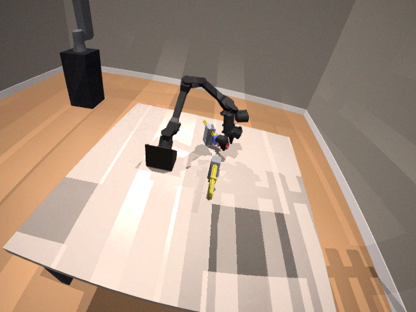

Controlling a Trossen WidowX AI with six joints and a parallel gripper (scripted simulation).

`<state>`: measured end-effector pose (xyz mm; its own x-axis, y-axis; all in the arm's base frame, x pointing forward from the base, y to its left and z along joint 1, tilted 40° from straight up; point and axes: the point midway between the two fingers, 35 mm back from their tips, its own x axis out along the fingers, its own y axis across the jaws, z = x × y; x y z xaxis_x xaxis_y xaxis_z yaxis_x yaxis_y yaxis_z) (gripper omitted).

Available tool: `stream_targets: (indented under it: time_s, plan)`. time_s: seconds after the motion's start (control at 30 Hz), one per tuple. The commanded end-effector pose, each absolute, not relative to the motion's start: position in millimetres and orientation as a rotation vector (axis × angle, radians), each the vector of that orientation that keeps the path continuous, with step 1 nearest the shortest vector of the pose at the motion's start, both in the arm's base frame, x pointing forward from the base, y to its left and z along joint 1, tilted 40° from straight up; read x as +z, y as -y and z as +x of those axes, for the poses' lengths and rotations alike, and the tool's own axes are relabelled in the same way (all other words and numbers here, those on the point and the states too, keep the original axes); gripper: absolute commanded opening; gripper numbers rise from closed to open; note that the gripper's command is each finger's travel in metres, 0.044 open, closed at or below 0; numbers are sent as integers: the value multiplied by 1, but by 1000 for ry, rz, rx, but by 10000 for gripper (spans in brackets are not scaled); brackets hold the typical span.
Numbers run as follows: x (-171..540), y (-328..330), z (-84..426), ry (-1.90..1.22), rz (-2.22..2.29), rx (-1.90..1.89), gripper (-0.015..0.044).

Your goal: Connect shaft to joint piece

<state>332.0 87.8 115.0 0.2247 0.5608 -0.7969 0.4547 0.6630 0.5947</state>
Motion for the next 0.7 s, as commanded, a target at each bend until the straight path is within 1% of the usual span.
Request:
stream_targets:
  time_s: [0.0, 0.67]
  plan:
    - [116, -90, 325, -1399, 919, 85, 440]
    - [93, -107, 331, -1398, 920, 86, 440]
